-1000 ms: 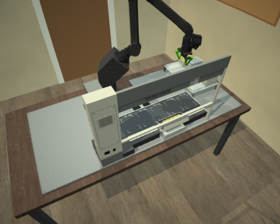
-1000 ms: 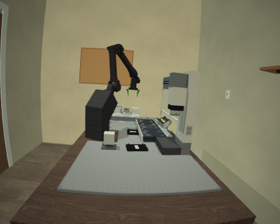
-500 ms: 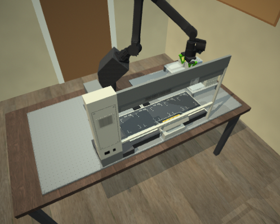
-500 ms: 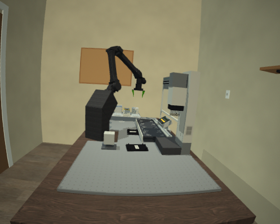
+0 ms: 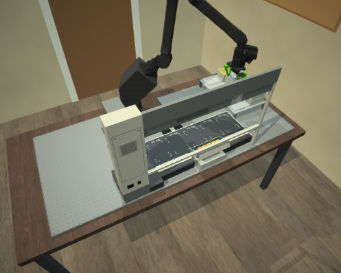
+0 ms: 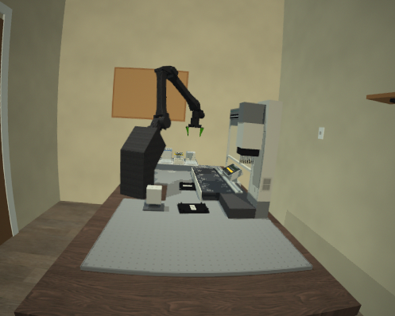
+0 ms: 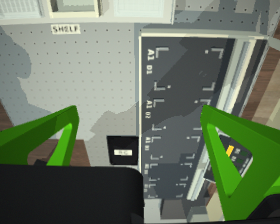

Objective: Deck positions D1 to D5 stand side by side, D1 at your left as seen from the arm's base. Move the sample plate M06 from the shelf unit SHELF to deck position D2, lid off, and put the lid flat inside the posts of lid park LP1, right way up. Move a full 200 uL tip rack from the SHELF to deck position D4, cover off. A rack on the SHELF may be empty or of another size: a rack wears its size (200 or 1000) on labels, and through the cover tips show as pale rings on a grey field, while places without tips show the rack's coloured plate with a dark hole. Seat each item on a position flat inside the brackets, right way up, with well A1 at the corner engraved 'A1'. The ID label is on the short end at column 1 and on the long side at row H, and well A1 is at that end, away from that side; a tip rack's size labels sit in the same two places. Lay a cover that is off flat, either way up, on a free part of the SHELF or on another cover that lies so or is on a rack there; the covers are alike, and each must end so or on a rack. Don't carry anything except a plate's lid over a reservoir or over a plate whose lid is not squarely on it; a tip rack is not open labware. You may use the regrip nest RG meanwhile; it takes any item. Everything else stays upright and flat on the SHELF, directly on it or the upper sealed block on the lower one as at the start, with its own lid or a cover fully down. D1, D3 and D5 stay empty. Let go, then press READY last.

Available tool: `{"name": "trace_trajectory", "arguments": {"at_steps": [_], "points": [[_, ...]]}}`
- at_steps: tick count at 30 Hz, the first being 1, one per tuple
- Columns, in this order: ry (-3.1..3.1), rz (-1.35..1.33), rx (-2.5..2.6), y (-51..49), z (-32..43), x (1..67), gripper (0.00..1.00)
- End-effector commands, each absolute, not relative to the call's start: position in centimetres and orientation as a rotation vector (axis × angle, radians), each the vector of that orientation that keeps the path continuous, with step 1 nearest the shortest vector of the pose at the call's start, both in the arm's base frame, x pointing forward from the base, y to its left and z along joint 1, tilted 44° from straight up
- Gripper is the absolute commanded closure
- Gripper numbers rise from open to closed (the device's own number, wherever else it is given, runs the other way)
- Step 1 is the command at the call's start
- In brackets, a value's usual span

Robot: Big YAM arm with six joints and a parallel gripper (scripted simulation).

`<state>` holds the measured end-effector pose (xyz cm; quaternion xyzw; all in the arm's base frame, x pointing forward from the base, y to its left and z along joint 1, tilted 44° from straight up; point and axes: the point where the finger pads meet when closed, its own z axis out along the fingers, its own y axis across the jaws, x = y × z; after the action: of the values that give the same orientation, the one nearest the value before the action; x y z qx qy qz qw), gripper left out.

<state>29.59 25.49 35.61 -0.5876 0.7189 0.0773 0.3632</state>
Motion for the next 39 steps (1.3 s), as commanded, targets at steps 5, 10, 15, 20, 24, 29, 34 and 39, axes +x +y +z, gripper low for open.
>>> {"name": "trace_trajectory", "arguments": {"at_steps": [5,10,15,20,24,29,34,39], "points": [[1.828,0.221,-1.469,28.1,40.3,29.6,0.00],[1.828,0.223,-1.468,29.7,41.6,29.7,0.00],[1.828,0.225,-1.466,31.6,43.2,29.7,0.00],[1.827,0.227,-1.465,33.6,44.8,29.8,0.00],[1.812,0.231,-1.453,33.9,46.2,29.4,0.00],[1.827,0.230,-1.464,36.3,47.0,29.9,0.00],[1.827,0.232,-1.463,38.2,48.5,29.9,0.00],[1.826,0.234,-1.462,39.7,49.8,30.0,0.00]]}}
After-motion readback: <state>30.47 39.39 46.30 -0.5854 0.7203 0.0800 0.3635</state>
